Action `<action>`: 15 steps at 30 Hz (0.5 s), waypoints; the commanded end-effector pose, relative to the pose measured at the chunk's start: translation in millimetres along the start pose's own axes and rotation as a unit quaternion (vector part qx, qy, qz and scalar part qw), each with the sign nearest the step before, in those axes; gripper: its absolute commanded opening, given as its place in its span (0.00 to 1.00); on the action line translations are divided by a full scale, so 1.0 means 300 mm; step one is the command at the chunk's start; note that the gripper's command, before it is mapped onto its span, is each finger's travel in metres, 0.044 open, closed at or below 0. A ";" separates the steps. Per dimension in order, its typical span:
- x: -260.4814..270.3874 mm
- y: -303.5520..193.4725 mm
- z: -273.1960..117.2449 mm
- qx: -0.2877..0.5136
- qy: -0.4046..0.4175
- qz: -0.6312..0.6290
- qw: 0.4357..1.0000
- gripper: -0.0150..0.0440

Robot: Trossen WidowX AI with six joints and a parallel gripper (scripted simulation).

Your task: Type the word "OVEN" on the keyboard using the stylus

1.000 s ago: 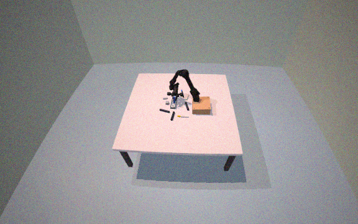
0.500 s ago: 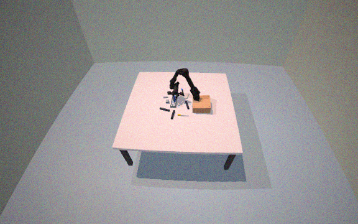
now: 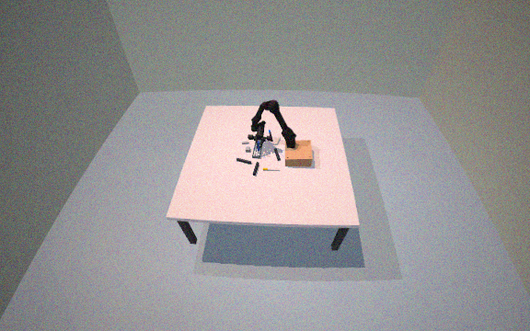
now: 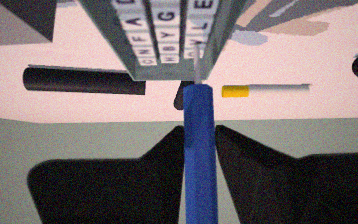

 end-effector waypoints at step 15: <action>-0.004 0.012 0.009 0.001 -0.001 0.004 1.000 0.39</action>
Point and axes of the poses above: the point midway between the two fingers, 35 mm back from their tips, its own z axis out along the fingers, its own x axis across the jaws, y = z × x, the point moved 10 cm from there along -z, back along the fingers, and after that the axes turned 7 degrees about -z, right-handed, at the moved point
